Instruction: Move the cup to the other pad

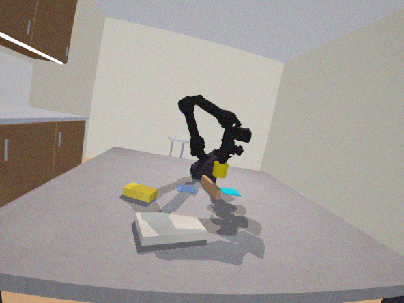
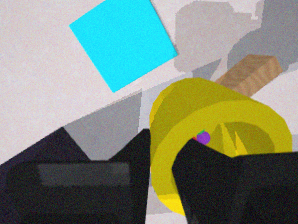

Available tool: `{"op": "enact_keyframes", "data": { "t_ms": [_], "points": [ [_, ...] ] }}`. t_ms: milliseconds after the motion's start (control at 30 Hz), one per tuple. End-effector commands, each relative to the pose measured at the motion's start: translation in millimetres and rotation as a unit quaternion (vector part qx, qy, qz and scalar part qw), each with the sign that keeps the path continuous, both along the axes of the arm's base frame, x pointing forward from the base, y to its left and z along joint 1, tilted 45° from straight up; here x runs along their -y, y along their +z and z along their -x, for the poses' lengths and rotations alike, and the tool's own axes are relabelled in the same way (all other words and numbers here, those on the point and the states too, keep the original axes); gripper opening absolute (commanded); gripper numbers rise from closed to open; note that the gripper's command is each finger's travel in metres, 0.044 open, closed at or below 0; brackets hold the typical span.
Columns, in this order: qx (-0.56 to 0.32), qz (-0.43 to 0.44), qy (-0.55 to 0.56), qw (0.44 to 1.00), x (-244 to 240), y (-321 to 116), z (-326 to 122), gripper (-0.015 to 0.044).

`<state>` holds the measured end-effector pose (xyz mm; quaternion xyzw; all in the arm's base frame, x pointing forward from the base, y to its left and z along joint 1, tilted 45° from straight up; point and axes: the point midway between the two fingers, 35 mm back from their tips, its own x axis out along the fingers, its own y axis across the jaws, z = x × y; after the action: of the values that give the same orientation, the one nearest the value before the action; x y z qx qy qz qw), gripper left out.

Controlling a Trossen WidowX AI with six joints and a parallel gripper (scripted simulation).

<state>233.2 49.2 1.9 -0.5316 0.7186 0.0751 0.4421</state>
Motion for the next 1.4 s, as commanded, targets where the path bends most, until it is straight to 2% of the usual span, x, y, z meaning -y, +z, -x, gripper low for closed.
{"op": "enact_keyframes", "data": {
  "t_ms": [0,1000,1367],
  "points": [
    [0.002,-0.002,-0.003,1.000,-8.9,-8.1,1.2,0.0000],
    [0.003,-0.005,-0.003,1.000,-60.0,-56.2,13.3,0.0000],
    [0.003,-0.005,-0.003,1.000,-52.9,-65.0,13.5,0.0000]
  ]
}}
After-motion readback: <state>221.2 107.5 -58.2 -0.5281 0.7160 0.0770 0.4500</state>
